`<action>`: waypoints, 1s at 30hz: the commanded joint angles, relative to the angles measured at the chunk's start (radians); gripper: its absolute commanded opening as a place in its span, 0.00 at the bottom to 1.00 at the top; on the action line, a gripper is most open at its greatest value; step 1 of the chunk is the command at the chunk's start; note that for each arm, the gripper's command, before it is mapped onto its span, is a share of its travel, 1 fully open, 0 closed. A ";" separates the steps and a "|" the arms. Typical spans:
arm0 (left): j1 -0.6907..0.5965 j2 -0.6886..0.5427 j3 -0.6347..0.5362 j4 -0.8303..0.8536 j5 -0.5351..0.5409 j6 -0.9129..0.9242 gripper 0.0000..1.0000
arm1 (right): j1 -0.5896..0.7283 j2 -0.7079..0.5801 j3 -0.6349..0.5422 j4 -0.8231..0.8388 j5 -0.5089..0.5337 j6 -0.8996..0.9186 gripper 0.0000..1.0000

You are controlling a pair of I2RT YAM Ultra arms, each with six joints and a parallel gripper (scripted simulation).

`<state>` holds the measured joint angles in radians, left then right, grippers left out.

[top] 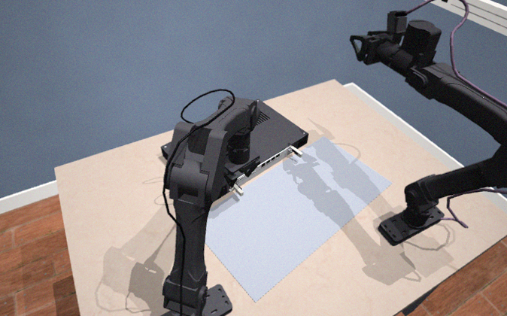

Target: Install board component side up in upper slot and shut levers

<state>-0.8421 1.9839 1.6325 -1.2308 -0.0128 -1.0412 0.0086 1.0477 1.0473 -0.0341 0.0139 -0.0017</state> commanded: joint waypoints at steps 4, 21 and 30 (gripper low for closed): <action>-0.015 -0.036 0.022 -0.003 -0.018 0.029 0.87 | -0.014 -0.005 0.003 0.038 -0.013 0.006 0.64; -0.036 -0.255 -0.252 0.215 -0.124 0.642 1.00 | -0.015 -0.005 0.003 0.038 -0.013 0.006 0.64; -0.019 -0.409 -0.425 0.339 -0.101 0.972 1.00 | -0.015 -0.005 0.003 0.038 -0.013 0.006 0.64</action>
<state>-0.8688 1.6417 1.2400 -0.9611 -0.1135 -0.2249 0.0063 1.0477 1.0473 -0.0177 0.0113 -0.0017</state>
